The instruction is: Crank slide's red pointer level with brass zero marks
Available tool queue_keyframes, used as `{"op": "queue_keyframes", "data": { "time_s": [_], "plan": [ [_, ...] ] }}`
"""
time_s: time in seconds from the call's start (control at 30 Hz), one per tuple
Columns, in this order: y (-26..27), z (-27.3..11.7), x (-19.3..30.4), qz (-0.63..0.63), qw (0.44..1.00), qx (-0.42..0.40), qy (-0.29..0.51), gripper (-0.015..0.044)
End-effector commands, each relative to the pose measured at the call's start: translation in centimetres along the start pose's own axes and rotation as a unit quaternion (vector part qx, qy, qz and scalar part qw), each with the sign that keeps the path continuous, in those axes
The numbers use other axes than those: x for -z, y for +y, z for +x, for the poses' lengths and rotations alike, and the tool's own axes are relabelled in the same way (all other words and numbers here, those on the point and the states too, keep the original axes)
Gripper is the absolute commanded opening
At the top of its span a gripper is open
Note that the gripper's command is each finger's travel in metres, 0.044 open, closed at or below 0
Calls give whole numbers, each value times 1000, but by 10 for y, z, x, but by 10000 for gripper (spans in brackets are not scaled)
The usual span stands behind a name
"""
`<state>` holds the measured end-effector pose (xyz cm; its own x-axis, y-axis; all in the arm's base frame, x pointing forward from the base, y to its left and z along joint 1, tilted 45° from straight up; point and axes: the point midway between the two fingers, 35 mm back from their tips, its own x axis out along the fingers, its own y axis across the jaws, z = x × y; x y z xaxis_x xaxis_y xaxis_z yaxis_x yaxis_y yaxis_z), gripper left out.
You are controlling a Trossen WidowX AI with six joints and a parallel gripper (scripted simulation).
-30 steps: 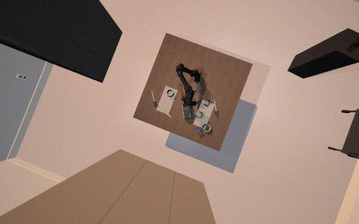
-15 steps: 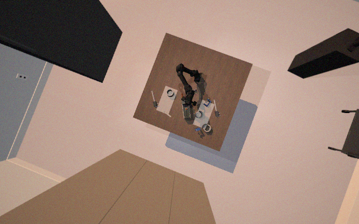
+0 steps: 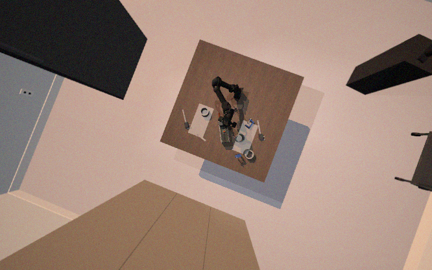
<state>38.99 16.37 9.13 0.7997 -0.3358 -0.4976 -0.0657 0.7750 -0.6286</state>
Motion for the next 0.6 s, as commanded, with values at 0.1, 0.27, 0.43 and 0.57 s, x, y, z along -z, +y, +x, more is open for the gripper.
{"op": "queue_keyframes", "data": {
  "time_s": [0.1, 0.27, 0.43, 0.57],
  "plan": [
    [0, 0, 0, 0, 1000, 0, 0, 131],
    [0, 0, 0, 0, 1000, 0, 0, 263],
    [0, 0, 0, 0, 1000, 0, 0, 394],
    [0, 0, 0, 0, 1000, 0, 0, 414]
  ]
}}
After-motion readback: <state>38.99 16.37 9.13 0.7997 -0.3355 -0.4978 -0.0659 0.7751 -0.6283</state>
